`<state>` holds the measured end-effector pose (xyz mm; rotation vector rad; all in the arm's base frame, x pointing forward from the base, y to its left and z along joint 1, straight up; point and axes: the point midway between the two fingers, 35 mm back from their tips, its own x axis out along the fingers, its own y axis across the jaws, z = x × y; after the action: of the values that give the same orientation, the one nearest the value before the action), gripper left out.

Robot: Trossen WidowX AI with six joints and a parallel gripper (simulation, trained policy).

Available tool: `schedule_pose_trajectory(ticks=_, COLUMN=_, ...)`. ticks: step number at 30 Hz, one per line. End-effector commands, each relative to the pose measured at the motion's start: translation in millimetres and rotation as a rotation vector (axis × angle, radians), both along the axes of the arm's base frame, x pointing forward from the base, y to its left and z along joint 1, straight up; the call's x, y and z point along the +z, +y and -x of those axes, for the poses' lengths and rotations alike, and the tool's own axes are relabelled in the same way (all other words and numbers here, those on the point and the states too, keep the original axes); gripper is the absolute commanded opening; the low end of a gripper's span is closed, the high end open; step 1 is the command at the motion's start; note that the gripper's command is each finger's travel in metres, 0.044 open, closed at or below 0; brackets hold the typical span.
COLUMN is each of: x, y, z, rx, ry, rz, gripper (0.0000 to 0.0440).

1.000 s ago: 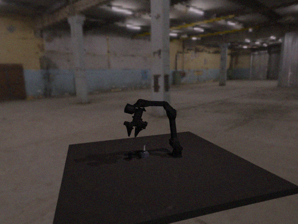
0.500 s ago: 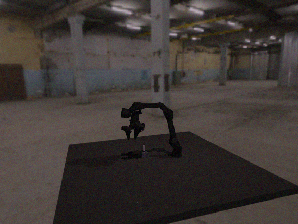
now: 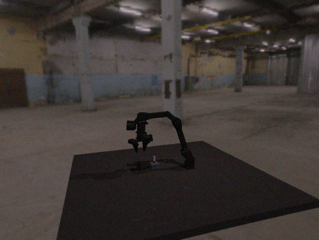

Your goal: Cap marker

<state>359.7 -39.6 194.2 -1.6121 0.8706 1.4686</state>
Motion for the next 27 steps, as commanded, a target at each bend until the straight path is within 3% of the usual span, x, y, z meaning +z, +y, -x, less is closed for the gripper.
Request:
schedule_pose_trajectory(ticks=1, x=-5, y=-9, z=-1, rx=-0.002, ry=0.024, rz=0.006, gripper=0.0321)
schedule_pose_trajectory(ticks=27, x=-63, y=-48, z=-14, rx=0.012, ry=0.152, rz=-0.019, gripper=0.0301)
